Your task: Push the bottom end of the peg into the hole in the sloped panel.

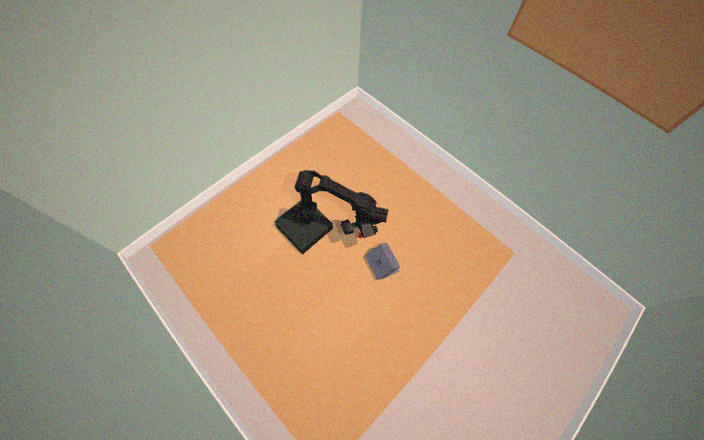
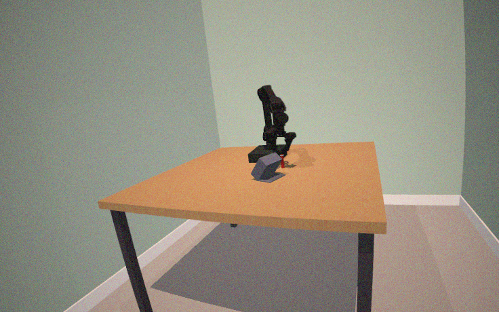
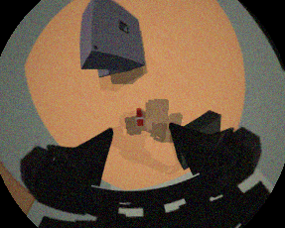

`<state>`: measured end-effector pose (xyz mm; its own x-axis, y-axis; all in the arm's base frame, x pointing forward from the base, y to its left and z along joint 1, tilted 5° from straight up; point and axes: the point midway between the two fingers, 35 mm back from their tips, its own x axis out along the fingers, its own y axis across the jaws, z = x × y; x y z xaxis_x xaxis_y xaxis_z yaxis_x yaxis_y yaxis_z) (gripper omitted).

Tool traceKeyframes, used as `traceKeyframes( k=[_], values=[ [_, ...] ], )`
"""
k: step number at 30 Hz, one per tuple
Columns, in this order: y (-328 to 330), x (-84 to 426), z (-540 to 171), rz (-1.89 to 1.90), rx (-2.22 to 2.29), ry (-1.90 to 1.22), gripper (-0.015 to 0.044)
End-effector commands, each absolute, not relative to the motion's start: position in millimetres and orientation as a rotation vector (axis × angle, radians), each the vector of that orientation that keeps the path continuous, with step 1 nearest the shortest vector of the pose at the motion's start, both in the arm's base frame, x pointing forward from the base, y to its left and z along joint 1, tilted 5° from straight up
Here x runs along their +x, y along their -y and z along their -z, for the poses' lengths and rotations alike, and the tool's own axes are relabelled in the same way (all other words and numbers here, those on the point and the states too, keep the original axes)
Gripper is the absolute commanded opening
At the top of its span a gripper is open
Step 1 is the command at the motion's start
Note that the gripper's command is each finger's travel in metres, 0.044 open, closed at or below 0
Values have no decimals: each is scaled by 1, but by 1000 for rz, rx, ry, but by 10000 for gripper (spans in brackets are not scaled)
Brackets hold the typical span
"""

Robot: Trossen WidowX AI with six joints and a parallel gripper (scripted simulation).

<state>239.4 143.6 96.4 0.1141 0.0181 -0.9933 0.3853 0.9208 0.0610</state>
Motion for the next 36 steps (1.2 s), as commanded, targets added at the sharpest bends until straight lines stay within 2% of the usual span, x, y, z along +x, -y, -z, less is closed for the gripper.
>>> traceKeyframes(
  k=[1, 36],
  values=[
    [-145, 239, -93, 281, 342, -1445, 440],
    [-146, 245, -36, 281, 342, -1445, 440]
  ],
)
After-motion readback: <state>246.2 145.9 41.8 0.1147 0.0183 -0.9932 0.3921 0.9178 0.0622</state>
